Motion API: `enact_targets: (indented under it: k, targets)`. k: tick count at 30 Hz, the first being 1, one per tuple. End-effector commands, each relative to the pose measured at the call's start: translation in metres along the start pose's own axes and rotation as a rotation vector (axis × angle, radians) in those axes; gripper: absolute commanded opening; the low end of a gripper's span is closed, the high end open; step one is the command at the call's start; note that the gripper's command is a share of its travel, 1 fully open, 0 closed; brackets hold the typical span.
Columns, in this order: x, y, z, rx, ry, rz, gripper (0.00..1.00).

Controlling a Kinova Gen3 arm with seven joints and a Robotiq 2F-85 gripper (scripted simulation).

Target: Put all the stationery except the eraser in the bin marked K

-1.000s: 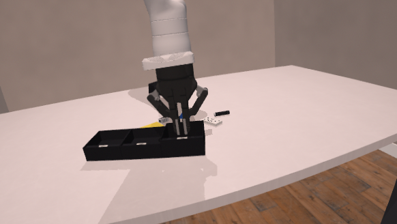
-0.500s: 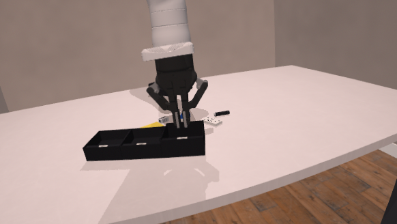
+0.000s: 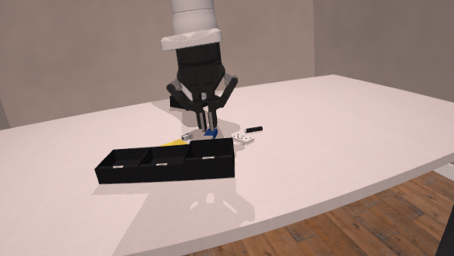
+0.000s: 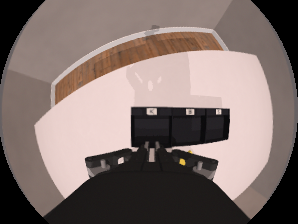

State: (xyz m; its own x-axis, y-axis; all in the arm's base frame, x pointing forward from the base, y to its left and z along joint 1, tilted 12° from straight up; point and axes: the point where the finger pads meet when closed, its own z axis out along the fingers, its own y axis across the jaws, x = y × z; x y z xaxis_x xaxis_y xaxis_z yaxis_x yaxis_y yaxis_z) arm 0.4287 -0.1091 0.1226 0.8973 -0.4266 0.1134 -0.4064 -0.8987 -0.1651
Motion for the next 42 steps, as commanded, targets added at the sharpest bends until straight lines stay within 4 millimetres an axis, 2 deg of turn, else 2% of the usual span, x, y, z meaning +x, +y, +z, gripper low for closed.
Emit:
enact_targets:
  k: [1, 6, 10, 12, 24, 36, 37, 42]
  targets:
    - [0.005, 0.004, -0.007, -0.005, 0.015, 0.008, 0.09]
    - [0.005, 0.004, -0.007, -0.005, 0.015, 0.008, 0.09]
    - [0.004, 0.004, -0.041, -0.005, 0.015, 0.008, 0.09]
    - [0.004, 0.004, -0.041, -0.005, 0.015, 0.008, 0.09]
    - [0.003, 0.004, -0.139, -0.005, 0.015, 0.008, 0.09]
    - [0.003, 0.004, -0.139, -0.005, 0.015, 0.008, 0.09]
    - [-0.003, 0.007, -0.133, -0.005, 0.015, 0.058, 0.30]
    - [-0.029, 0.021, -0.105, -0.003, 0.016, 0.308, 0.30]
